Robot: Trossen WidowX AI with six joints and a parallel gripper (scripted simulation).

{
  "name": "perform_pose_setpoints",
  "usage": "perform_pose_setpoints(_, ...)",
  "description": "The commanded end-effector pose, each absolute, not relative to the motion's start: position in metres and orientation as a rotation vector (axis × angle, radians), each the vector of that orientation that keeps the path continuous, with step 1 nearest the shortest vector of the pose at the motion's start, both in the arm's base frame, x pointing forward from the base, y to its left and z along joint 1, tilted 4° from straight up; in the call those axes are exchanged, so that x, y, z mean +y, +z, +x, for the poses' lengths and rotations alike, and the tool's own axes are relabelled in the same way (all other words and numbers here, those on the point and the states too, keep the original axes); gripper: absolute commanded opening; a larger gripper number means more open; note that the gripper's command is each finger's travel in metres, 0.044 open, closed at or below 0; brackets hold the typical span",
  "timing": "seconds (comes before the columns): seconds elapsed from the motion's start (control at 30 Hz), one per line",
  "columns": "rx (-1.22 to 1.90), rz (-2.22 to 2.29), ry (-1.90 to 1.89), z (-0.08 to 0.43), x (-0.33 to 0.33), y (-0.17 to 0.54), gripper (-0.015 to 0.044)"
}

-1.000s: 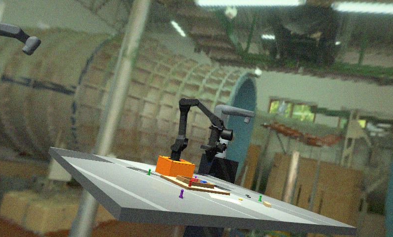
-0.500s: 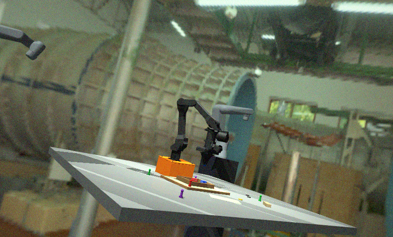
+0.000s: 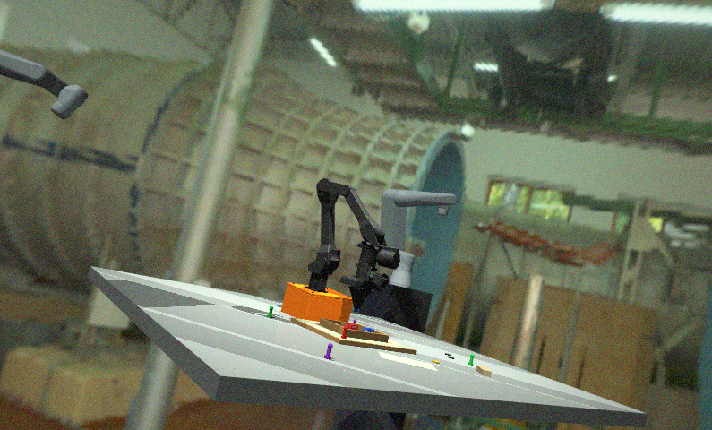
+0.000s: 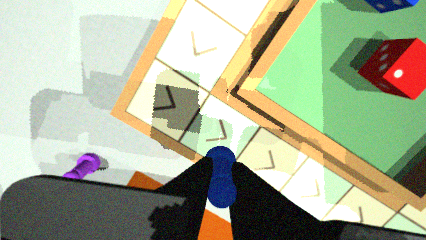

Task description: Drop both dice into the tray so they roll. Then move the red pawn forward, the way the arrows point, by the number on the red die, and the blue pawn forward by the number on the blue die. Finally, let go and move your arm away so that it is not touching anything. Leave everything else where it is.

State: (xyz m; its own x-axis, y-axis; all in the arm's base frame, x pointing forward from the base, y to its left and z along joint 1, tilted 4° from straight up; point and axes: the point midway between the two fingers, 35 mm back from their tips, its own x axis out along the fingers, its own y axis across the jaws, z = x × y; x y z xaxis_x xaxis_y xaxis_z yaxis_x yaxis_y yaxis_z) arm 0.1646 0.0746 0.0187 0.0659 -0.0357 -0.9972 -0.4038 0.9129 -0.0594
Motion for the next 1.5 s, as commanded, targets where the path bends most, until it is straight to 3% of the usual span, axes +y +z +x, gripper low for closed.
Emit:
perform_pose_setpoints(0.0, 1.488, -0.367, 0.293, 0.160, 0.070, 0.011, 0.0000)
perform_pose_setpoints(1.0, 1.489, -0.367, 0.292, 0.163, 0.067, -0.041, 0.0000)
perform_pose_setpoints(1.33, 1.483, -0.364, 0.288, 0.165, 0.069, -0.033, 0.0262)
perform_pose_setpoints(1.47, 1.487, -0.366, 0.292, 0.163, 0.071, 0.006, 0.0368)
